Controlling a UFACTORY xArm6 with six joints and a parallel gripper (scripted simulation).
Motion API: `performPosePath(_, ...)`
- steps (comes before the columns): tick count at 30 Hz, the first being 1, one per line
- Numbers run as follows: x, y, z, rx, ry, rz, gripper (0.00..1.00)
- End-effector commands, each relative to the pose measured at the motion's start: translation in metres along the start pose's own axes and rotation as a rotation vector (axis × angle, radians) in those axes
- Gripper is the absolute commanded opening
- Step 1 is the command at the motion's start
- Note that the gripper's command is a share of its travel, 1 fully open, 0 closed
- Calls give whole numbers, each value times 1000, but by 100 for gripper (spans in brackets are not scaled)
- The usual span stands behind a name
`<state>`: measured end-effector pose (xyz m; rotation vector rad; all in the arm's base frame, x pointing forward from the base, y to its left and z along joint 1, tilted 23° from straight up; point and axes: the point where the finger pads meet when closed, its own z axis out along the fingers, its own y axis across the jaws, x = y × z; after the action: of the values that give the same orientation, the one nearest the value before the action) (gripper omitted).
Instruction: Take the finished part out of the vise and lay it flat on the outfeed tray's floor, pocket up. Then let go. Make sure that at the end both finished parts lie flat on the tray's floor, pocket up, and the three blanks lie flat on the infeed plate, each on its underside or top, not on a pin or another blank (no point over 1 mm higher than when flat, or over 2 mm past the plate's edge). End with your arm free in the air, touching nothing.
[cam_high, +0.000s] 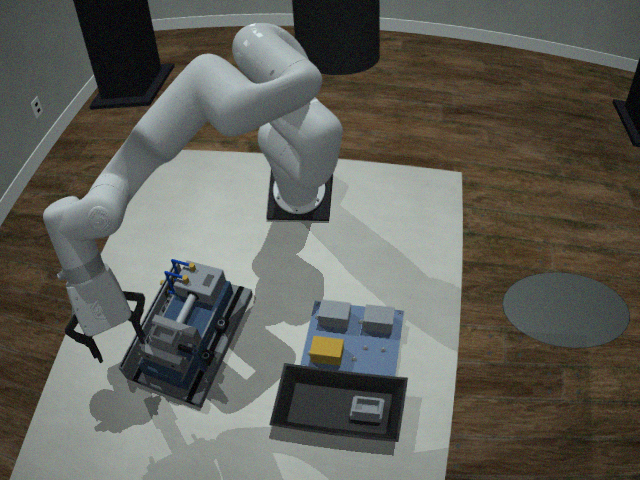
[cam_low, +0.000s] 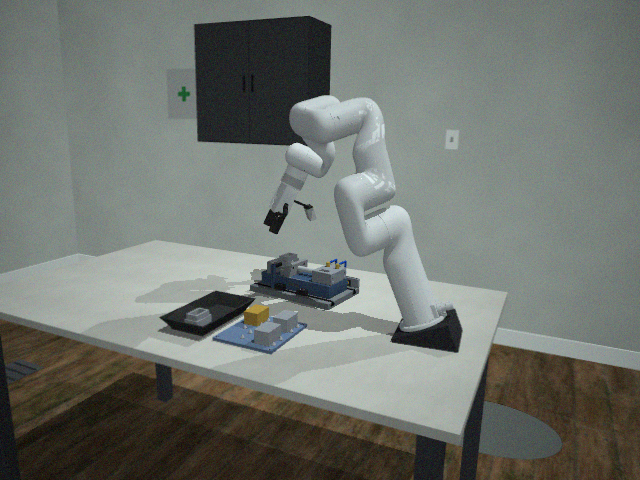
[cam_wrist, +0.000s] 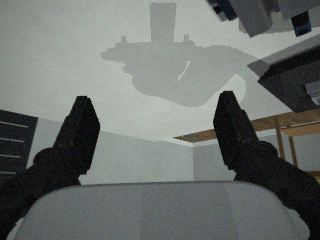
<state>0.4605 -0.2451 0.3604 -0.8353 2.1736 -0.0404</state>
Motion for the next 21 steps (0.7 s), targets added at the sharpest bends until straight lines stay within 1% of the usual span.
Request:
performPosePath(1, 1, 22, -4, -36, 85, -141, 100)
performPosePath(9, 11, 54, -11, -106, 213, -366, 100)
performPosePath(11, 11, 54, -11, -106, 213, -366, 100)
performPosePath(12, 14, 63, -14, -129, 254, -437, 100)
performPosePath(21, 28, 87, -27, -203, 382, -662, 100)
